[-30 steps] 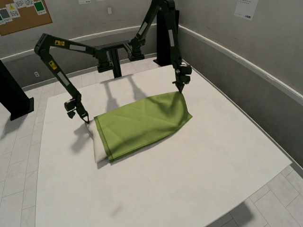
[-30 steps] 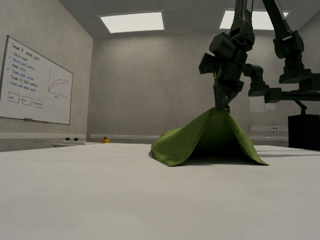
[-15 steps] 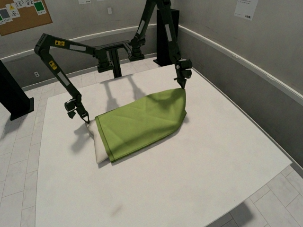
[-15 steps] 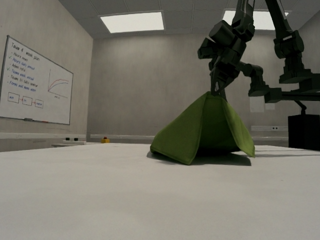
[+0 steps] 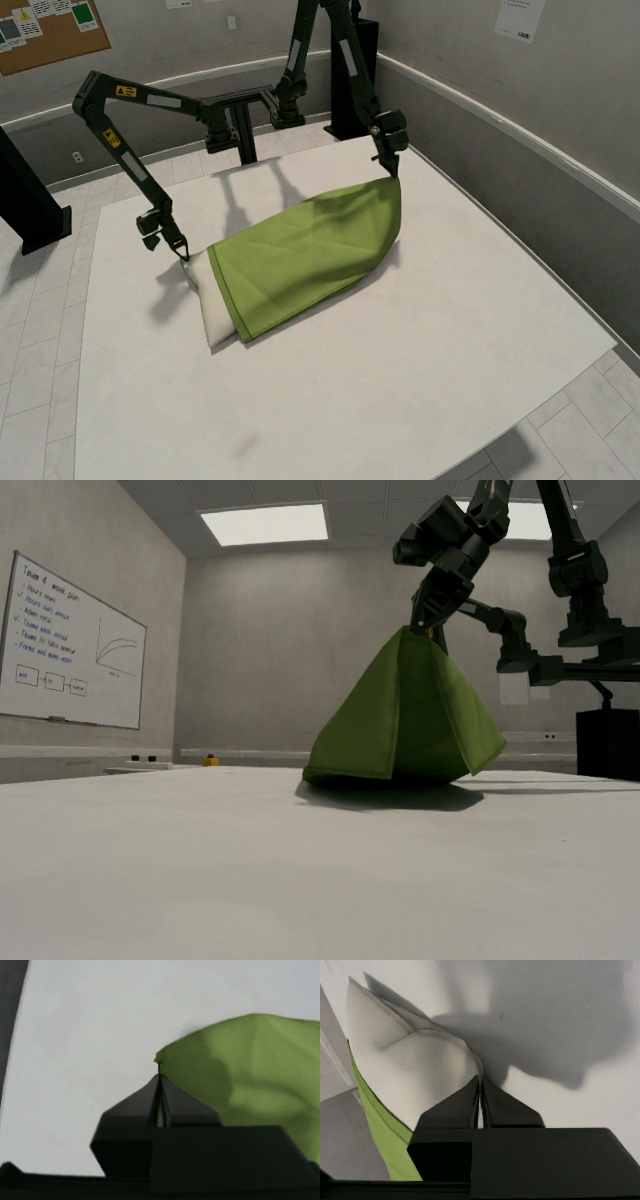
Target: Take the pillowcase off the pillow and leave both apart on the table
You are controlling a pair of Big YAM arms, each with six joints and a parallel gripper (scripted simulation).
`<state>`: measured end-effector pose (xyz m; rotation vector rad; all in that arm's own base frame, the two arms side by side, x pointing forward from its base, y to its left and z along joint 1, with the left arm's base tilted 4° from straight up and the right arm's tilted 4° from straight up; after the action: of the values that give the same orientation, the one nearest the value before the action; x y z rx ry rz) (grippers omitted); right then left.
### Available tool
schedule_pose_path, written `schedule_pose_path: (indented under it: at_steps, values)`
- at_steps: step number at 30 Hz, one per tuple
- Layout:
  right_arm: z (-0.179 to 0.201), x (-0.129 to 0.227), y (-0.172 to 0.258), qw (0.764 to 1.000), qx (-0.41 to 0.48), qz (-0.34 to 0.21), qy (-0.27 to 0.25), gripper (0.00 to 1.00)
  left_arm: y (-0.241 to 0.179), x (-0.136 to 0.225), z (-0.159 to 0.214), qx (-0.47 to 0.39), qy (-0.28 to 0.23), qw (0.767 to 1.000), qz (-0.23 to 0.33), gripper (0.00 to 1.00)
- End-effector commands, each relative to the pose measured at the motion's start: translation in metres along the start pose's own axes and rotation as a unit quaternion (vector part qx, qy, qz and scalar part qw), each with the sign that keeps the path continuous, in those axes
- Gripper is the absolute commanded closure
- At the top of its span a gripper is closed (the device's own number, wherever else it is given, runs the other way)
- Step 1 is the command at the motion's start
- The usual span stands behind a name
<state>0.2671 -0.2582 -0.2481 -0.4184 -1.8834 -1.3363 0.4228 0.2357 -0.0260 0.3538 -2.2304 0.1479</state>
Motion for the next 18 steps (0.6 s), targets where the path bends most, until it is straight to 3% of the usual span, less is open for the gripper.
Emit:
schedule_pose_path:
  at_steps: [1,8,9,14,18]
  values:
    - [-0.001,0.000,-0.003,1.000,-0.008,0.001,-0.003,0.98,0.014,0.024,-0.037,0.013,-0.061,0.998,-0.026,0.98]
    - [-0.001,0.000,-0.003,1.000,-0.008,0.001,-0.003,0.98,0.017,0.040,-0.065,0.015,-0.099,0.994,-0.036,0.98]
    - [-0.001,0.000,-0.003,1.000,-0.008,0.001,-0.003,0.98,0.014,0.043,-0.050,0.018,-0.090,0.995,-0.035,0.98]
    - [-0.001,0.000,-0.003,1.000,-0.008,0.001,-0.003,0.98,0.009,0.061,-0.085,0.016,-0.138,0.990,-0.039,0.98]
    - [-0.001,0.000,-0.003,1.000,-0.008,0.001,-0.003,0.98,0.008,0.075,-0.082,0.024,-0.150,0.987,-0.044,0.98]
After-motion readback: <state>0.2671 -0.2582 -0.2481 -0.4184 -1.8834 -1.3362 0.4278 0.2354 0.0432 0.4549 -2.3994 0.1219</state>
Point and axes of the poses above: on each arm, the point where the finger pads meet when closed, its own x axis back along the fingers, its own y axis across the jaws, z = x × y, the point moved 3 cm from there along x, back along the fingers, and after that the axes turned 8 degrees about x, right-handed, at the moved point
